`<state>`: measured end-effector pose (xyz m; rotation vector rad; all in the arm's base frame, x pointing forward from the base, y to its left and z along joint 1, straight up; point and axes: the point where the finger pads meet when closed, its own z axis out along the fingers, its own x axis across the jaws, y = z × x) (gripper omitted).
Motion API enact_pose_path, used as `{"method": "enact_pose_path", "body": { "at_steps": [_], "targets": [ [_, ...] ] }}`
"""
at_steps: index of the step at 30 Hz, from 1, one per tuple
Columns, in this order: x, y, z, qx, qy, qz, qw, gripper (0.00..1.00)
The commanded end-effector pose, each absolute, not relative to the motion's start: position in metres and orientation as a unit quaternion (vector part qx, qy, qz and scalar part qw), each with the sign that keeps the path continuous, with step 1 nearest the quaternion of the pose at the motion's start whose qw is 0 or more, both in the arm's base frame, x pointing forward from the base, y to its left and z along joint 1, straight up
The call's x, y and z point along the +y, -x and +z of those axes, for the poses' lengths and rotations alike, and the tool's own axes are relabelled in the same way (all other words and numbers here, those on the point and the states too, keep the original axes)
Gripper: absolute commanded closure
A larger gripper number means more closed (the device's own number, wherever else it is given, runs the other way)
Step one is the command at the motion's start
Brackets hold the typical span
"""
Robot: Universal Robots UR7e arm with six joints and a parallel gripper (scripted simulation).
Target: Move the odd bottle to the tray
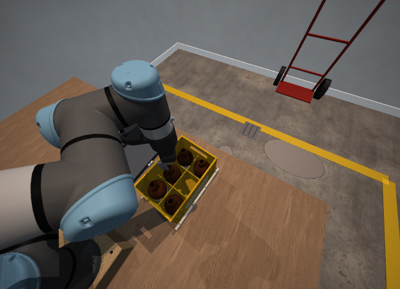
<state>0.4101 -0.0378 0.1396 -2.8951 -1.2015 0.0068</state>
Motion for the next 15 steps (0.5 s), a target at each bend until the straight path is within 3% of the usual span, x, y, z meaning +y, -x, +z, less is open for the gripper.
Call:
{"method": "enact_pose_path", "body": {
  "at_steps": [1, 15],
  "targets": [
    [-0.0379, -0.4105, 0.1391, -0.383, 0.924, 0.002, 0.003, 0.00],
    [-0.0379, -0.4105, 0.1297, -0.383, 0.924, 0.002, 0.003, 0.00]
  ]
}}
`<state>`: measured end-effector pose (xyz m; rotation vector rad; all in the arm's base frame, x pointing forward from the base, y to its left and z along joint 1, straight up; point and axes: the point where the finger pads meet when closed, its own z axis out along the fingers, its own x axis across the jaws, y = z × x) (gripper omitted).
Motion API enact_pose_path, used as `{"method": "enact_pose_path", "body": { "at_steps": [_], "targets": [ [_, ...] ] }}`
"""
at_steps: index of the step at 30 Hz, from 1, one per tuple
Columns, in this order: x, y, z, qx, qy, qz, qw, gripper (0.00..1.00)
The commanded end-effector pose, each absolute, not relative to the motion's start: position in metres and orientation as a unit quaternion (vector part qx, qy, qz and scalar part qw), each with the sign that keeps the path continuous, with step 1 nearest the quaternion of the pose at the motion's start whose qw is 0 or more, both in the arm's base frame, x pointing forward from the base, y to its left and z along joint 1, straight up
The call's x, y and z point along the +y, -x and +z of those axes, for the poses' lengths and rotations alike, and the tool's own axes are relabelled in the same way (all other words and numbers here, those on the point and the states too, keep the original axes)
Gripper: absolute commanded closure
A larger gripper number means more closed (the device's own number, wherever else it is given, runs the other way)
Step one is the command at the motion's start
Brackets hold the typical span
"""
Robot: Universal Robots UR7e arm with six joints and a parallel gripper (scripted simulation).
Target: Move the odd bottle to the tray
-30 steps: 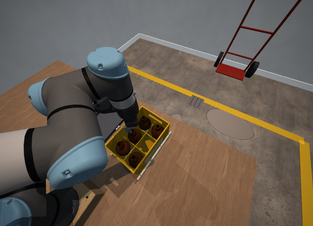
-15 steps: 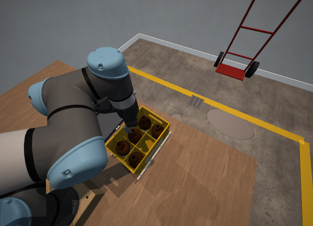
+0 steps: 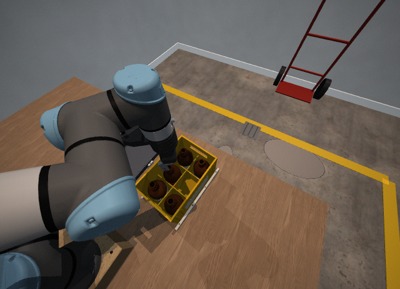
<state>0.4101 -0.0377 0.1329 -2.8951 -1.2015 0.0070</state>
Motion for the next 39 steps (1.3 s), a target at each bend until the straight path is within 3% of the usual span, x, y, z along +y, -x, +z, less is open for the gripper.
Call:
{"method": "enact_pose_path", "body": {
  "at_steps": [1, 39],
  "targets": [
    [-0.038, -0.410, 0.129, -0.383, 0.924, 0.002, 0.003, 0.00],
    [-0.038, -0.411, 0.096, -0.383, 0.924, 0.002, 0.003, 0.00]
  ]
}}
